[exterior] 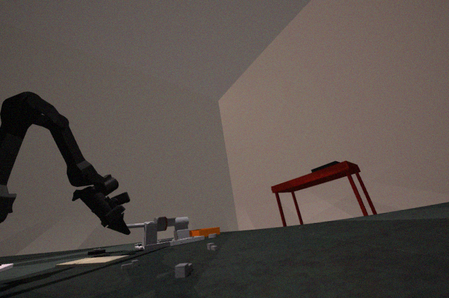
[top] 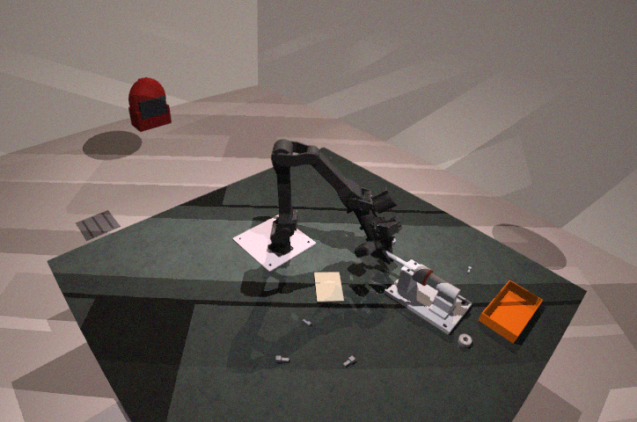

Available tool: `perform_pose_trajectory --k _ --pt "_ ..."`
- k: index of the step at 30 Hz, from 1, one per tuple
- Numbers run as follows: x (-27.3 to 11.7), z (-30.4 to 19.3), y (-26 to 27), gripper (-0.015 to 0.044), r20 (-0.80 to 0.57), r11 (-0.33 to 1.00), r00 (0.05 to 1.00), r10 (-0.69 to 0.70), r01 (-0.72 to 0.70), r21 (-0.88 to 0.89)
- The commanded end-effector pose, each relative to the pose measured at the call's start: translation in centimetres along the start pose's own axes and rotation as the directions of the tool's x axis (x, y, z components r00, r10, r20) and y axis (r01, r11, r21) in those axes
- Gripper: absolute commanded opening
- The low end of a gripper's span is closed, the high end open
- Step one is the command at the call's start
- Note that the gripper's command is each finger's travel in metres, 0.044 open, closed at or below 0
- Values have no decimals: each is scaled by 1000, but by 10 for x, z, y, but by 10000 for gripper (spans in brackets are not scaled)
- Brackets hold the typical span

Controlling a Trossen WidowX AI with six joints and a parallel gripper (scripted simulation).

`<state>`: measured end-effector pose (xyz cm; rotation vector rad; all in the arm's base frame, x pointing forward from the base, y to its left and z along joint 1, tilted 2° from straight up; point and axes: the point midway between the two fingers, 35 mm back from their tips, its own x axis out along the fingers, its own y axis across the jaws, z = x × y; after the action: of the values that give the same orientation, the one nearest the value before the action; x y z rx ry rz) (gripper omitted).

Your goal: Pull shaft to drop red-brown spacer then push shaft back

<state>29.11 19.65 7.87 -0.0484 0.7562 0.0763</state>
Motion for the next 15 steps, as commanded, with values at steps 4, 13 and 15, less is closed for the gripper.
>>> perform_pose_trajectory --k 4,13,15 --pt "-1 -1 -1 0 1 1000 1000 -3 3 3" --pt "-1 -1 -1 0 1 1000 1000 -3 3 3" --pt "-2 -1 -1 0 1 1000 1000 -3 3 3"
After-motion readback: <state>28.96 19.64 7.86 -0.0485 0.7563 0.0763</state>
